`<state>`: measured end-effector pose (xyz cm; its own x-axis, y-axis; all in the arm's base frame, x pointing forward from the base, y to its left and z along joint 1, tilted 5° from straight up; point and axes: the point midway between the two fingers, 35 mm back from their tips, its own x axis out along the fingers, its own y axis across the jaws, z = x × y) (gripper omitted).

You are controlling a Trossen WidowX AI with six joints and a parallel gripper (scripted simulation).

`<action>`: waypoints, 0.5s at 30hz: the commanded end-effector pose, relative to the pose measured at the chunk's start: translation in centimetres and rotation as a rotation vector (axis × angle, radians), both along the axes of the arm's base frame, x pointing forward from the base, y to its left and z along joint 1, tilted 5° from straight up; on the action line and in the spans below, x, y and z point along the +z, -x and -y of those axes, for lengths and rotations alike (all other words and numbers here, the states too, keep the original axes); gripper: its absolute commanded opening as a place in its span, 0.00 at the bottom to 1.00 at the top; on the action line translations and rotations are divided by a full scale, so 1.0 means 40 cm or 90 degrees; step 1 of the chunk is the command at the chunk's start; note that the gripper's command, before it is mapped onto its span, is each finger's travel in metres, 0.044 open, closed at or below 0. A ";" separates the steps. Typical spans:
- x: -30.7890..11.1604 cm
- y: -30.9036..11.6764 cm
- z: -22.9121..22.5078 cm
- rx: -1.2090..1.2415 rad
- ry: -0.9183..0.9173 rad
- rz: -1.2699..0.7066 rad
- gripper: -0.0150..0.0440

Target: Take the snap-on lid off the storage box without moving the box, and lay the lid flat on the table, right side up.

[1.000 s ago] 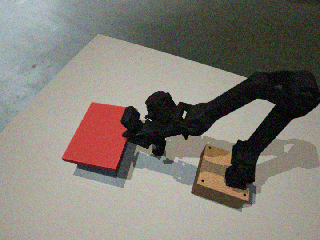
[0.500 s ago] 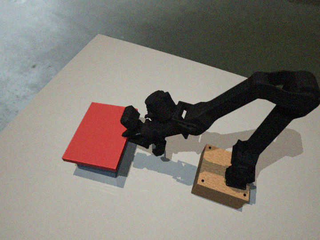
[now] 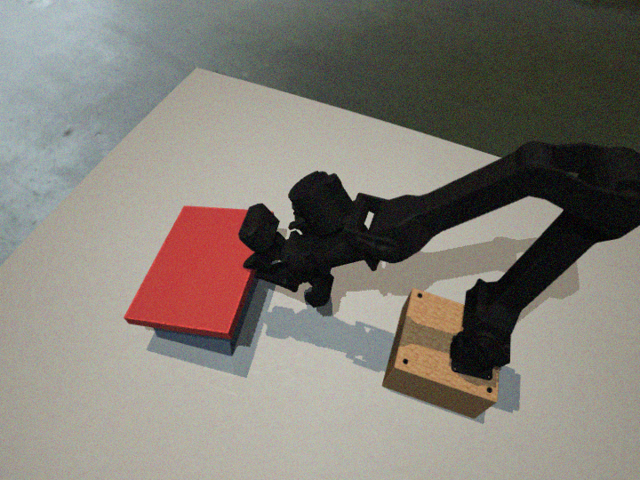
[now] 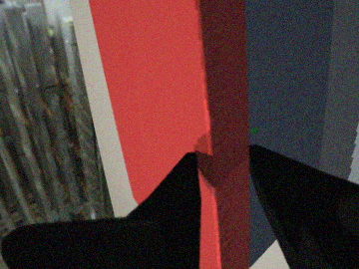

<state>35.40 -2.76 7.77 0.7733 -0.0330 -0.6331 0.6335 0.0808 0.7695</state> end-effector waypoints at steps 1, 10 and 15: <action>0.028 -0.007 0.000 -0.003 0.000 0.011 0.25; 0.058 -0.015 -0.003 -0.003 0.000 0.011 0.25; 0.074 -0.022 -0.004 -0.003 0.000 0.011 0.25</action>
<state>35.95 -2.57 9.67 0.7721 -0.0320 -0.6346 0.6349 0.0801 0.7684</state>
